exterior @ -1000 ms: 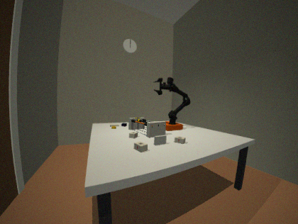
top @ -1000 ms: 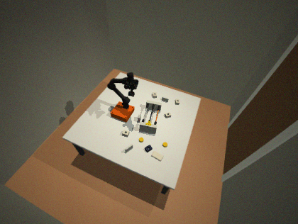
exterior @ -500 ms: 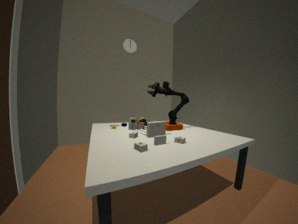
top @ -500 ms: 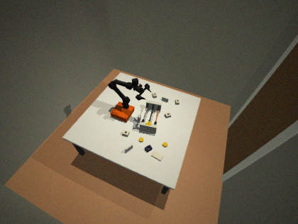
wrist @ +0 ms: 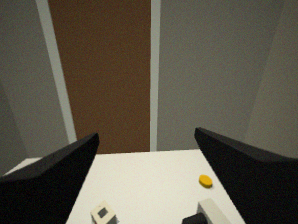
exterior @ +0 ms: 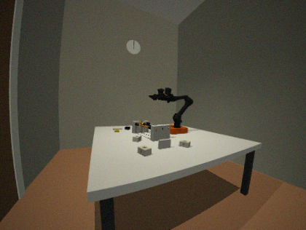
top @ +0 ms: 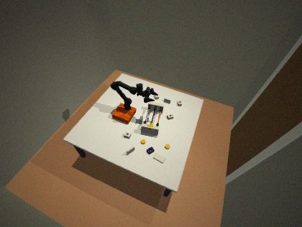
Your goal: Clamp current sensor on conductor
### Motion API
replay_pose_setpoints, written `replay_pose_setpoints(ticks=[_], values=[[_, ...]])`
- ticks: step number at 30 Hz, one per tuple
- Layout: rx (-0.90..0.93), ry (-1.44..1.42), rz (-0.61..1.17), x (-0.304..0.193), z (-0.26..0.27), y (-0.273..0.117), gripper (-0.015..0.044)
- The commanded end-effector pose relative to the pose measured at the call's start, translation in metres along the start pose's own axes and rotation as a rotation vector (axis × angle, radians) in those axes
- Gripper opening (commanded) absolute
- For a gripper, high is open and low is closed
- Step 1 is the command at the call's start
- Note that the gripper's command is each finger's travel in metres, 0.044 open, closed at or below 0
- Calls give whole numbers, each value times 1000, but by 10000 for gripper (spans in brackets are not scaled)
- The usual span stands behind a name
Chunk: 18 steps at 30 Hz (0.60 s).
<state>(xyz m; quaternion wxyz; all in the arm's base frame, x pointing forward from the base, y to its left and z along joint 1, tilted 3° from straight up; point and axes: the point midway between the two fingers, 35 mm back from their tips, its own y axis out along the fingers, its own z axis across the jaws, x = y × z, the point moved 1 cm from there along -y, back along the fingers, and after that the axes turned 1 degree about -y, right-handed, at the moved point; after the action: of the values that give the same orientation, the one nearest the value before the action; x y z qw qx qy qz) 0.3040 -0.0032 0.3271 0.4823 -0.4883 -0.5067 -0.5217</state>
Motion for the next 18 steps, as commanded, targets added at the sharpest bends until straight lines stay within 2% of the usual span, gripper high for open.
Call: replay_pose_setpoints(ticks=[1, 6, 12, 15, 18], values=[[21, -26, 8, -5, 3, 1, 440], [-17, -16, 102, -18, -9, 13, 440], [-167, 41, 490, -73, -62, 40, 440], [-228, 74, 720, -101, -91, 43, 440], [-259, 104, 847, -116, -107, 40, 440]])
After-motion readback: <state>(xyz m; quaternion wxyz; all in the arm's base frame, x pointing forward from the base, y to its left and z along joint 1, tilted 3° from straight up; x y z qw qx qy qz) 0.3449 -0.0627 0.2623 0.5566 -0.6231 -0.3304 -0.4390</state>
